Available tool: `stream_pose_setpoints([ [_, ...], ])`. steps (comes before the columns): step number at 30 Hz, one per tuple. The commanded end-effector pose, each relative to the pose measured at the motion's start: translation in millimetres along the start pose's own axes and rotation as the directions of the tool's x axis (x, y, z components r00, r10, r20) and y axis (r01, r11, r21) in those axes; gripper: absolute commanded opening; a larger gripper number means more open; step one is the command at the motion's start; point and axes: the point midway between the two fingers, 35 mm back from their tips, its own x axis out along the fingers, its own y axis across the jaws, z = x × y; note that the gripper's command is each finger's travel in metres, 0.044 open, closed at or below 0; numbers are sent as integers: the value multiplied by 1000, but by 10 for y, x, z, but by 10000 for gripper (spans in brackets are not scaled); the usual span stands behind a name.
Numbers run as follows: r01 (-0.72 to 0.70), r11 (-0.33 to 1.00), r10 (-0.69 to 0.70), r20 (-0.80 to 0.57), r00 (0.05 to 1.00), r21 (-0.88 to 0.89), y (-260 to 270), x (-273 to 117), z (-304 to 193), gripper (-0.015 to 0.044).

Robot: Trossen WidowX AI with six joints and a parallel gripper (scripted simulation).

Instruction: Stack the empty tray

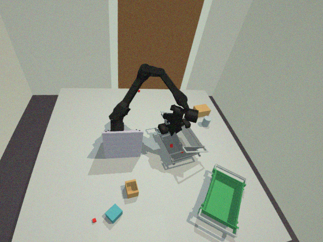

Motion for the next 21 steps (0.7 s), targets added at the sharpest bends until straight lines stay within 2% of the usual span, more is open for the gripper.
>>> stream_pose_setpoints([
  [1,-15,1000,15,2,1000,8,71,62,10,0],
  [21,-15,1000,15,2,1000,8,91,89,9,0],
])
